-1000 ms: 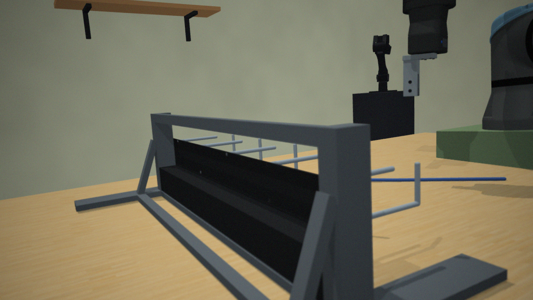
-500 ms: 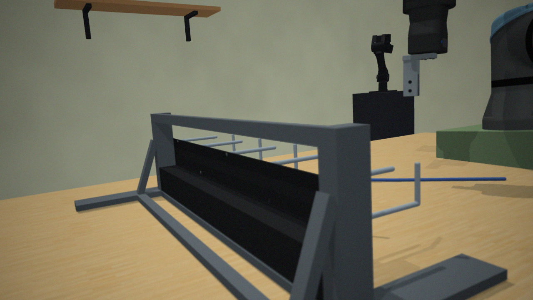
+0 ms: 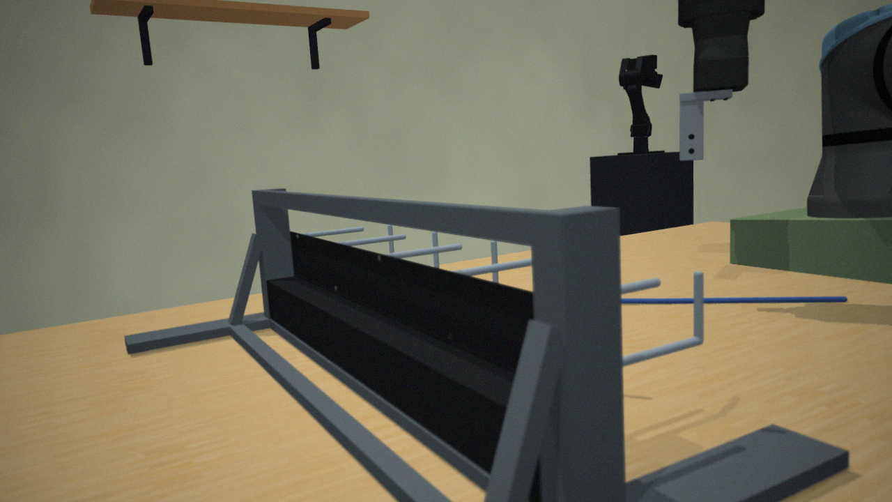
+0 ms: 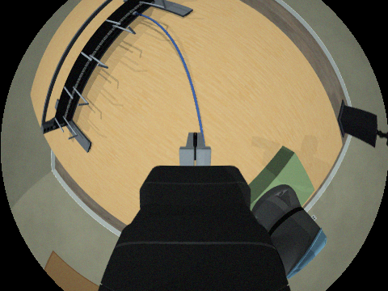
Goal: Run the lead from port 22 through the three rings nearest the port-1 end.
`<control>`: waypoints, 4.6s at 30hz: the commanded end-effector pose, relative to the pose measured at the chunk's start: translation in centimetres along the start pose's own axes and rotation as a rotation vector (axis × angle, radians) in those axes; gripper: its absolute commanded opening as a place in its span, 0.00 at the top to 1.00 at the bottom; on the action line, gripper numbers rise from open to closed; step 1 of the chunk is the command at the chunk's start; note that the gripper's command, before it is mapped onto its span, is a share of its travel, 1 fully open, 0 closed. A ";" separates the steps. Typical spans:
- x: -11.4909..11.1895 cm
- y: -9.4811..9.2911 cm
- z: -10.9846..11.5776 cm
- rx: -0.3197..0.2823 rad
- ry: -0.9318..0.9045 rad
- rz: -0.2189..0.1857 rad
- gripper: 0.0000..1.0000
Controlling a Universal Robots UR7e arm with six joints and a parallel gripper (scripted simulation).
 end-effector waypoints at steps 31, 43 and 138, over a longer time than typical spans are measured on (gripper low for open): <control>0.9 -0.1 0.6 0.001 0.176 0.000 0.33; 0.9 -0.1 0.6 0.001 0.176 0.000 0.33; 1.1 -13.9 0.5 0.001 0.176 -0.001 0.33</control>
Point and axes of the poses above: the point where the finger pads meet when closed, its own y axis back along the fingers, its own x axis across the jaws, z = x × y, the point moved 3 cm from there along y, back along the fingers, and after that the axes turned 14 degrees about y, right-handed, at the moved point
